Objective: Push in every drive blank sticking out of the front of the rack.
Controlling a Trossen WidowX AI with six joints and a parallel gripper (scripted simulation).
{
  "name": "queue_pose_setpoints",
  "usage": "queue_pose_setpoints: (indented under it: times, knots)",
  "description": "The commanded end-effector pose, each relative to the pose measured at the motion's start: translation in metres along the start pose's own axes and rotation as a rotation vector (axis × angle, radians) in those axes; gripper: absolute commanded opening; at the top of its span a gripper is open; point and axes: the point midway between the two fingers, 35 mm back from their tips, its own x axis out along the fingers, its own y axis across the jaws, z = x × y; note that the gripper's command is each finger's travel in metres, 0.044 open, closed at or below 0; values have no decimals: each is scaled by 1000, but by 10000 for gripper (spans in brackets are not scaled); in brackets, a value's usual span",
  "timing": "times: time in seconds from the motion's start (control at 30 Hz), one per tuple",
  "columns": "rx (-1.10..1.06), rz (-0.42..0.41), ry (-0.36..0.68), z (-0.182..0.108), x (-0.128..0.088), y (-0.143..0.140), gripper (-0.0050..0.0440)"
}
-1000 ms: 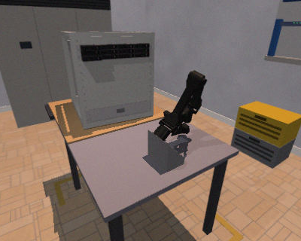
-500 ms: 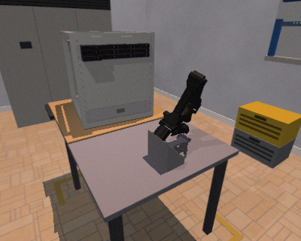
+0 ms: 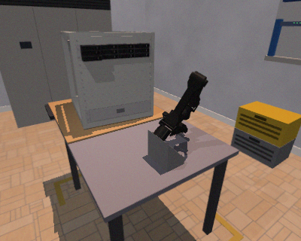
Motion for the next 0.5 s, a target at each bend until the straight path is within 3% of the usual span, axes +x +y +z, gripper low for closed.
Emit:
queue_pose_setpoints:
  times: [0.0,0.47]
  knots:
    - [31,-15,55,-5,-1,-7,440]
    - [193,-130,207,-25,-6,-43,440]
